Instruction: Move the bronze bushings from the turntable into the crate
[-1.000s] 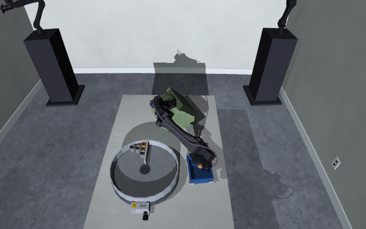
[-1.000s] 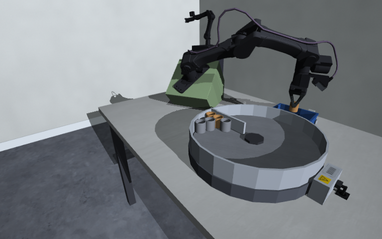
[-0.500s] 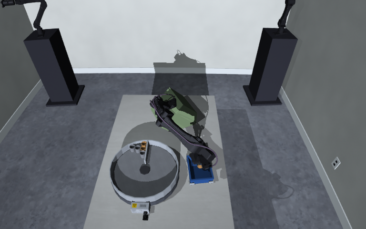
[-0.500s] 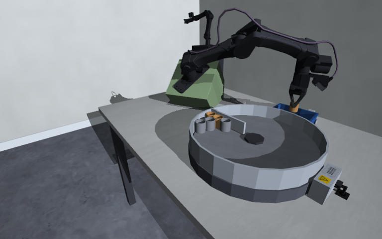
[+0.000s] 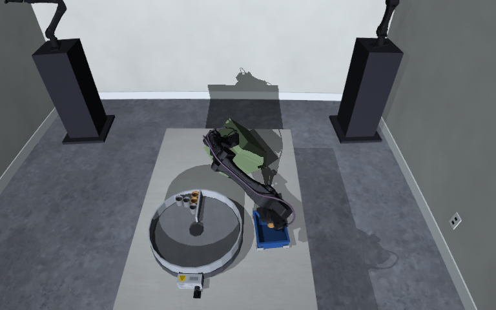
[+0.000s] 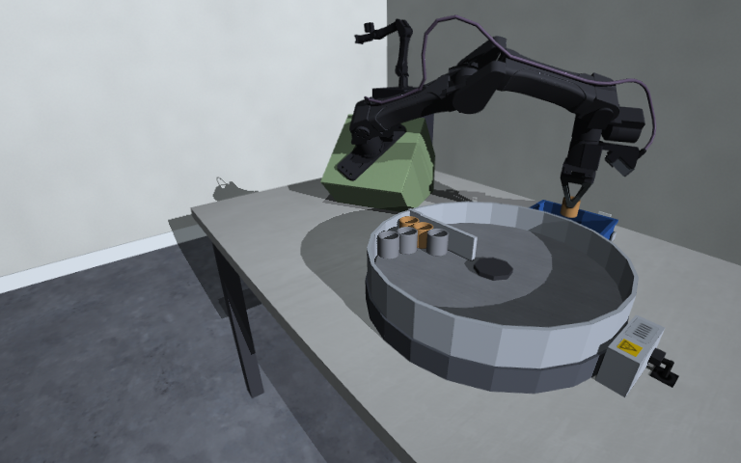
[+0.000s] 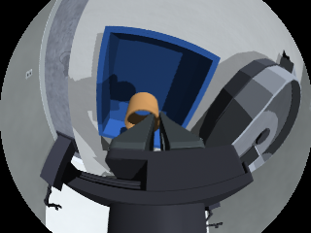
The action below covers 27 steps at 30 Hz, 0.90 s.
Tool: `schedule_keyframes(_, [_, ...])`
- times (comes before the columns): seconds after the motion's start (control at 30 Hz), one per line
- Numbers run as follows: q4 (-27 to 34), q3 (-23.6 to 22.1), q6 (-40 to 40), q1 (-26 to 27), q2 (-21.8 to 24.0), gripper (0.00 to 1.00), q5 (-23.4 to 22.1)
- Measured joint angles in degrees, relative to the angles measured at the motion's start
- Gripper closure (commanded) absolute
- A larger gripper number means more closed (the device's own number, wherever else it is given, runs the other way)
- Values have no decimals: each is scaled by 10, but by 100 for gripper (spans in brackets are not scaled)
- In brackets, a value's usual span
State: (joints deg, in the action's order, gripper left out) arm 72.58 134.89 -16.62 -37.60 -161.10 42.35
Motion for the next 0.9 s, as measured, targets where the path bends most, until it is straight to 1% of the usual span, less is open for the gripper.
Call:
schedule_keyframes(0.47, [-3,0,3,0,0,100,0])
schedule_keyframes(0.7, [-18,-19,10,1,0,100,1])
schedule_keyframes(0.9, [-38,-33,20,15,0,100,3])
